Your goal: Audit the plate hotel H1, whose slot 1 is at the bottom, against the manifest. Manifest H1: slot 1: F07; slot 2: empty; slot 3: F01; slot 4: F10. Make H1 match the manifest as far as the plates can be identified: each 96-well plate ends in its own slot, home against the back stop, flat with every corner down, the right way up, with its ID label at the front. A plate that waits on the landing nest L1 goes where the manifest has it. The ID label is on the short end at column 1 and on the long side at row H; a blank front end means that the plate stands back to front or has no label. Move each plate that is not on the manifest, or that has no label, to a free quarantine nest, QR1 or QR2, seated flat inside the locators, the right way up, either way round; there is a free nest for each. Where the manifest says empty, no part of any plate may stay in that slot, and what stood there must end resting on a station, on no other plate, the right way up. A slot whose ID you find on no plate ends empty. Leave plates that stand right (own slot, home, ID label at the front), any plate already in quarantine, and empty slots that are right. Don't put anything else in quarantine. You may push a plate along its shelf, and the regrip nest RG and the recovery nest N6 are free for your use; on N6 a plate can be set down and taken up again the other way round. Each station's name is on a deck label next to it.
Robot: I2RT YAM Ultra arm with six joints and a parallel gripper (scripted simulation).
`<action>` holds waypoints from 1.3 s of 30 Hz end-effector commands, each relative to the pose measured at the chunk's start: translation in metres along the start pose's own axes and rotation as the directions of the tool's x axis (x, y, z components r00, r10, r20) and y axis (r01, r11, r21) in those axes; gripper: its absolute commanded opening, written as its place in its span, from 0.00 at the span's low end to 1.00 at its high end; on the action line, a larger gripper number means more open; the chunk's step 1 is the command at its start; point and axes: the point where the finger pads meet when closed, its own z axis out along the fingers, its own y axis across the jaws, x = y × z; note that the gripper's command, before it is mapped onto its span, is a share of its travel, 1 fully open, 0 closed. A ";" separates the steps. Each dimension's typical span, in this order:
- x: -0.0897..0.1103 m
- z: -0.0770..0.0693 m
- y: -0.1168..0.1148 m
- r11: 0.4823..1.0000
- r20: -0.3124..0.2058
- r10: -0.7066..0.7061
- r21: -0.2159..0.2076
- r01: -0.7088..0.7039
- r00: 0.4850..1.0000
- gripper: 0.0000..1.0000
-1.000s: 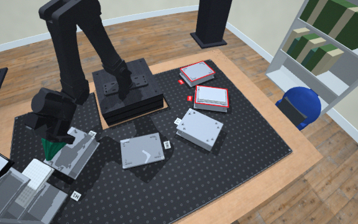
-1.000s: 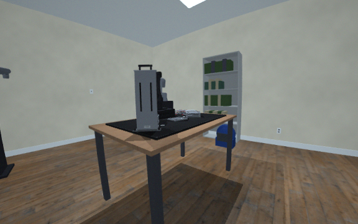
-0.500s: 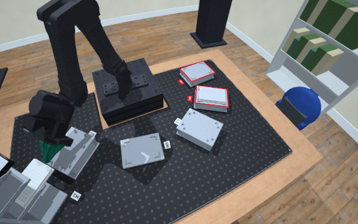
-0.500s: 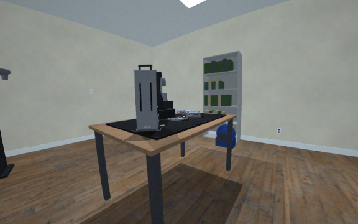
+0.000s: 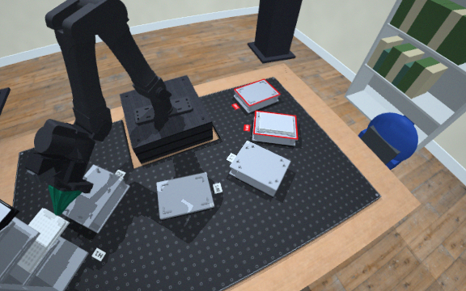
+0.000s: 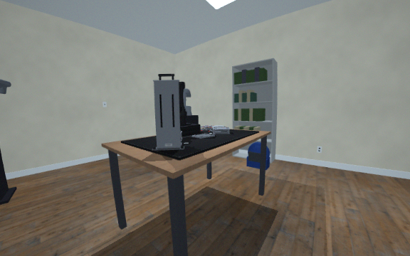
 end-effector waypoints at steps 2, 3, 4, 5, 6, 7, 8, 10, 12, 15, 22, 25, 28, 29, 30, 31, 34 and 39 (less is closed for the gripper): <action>-0.008 0.002 -0.001 1.000 0.018 -0.001 0.001 0.001 1.000 0.00; -0.008 0.002 -0.001 1.000 0.018 -0.001 0.001 0.001 1.000 0.00; -0.009 0.003 -0.001 1.000 0.018 -0.001 0.001 0.001 1.000 0.00; -0.009 0.003 -0.001 1.000 0.018 -0.001 0.001 0.001 1.000 0.00; -0.010 0.004 -0.001 1.000 0.018 -0.001 0.001 0.001 1.000 0.00; -0.010 0.005 -0.001 1.000 0.018 -0.001 0.001 0.001 1.000 0.00; -0.010 0.005 -0.001 1.000 0.018 -0.001 0.001 0.001 1.000 0.00; -0.011 0.006 -0.001 1.000 0.018 -0.001 0.001 0.001 1.000 0.00; -0.012 0.007 -0.001 1.000 0.018 -0.001 0.001 0.001 1.000 0.00; -0.012 0.009 -0.001 1.000 0.018 -0.001 0.001 0.001 1.000 0.00; -0.014 0.012 -0.001 1.000 0.019 -0.001 0.001 0.001 1.000 0.00; -0.015 0.014 -0.001 1.000 0.019 -0.001 0.001 0.001 1.000 0.00; -0.016 0.015 -0.001 1.000 0.019 -0.001 0.001 0.001 1.000 0.00; -0.017 0.016 -0.001 1.000 0.019 -0.001 0.001 0.001 1.000 0.00; -0.017 0.017 -0.001 1.000 0.019 -0.001 0.001 0.001 1.000 0.00; -0.018 0.017 -0.001 1.000 0.019 -0.001 0.001 0.001 1.000 0.00; -0.018 0.018 -0.001 1.000 0.019 -0.001 0.001 0.001 1.000 0.00; -0.020 0.021 -0.001 1.000 0.019 -0.001 0.001 0.001 1.000 0.00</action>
